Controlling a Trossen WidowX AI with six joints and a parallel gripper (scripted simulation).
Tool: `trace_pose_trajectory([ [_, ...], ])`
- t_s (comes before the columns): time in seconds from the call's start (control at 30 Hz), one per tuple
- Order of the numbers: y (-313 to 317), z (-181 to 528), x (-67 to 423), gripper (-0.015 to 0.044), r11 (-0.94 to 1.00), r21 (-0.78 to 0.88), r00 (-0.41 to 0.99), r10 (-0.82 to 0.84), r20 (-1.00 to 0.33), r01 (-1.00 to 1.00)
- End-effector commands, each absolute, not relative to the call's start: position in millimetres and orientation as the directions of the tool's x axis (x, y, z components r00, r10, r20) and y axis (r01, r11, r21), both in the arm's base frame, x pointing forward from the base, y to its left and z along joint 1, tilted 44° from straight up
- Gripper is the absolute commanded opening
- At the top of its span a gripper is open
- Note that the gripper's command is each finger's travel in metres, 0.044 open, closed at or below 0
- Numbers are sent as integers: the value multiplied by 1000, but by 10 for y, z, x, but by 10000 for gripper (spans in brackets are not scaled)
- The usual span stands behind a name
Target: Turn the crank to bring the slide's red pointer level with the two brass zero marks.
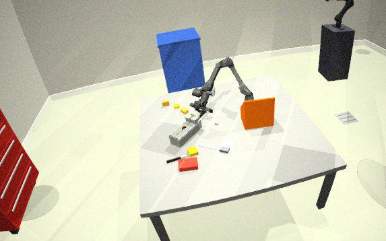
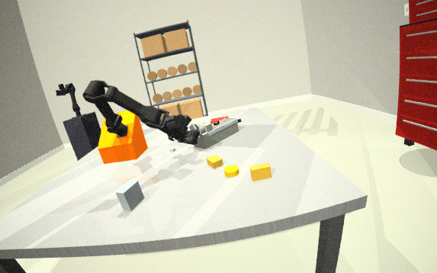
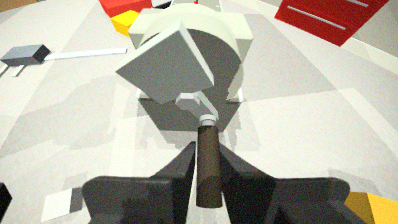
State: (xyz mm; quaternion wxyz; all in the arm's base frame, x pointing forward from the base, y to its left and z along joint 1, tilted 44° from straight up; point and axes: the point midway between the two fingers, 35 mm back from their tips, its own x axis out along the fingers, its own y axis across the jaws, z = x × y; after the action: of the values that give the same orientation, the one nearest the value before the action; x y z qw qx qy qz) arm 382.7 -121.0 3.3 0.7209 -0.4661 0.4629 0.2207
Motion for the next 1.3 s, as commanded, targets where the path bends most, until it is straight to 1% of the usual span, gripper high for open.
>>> trace_pose_trajectory([
  [0.0,-1217,27,3832,0,474,-468,473,-117,-873,-746],
  [1.27,-1200,-91,3746,0,474,-467,473,-117,-873,-746],
])
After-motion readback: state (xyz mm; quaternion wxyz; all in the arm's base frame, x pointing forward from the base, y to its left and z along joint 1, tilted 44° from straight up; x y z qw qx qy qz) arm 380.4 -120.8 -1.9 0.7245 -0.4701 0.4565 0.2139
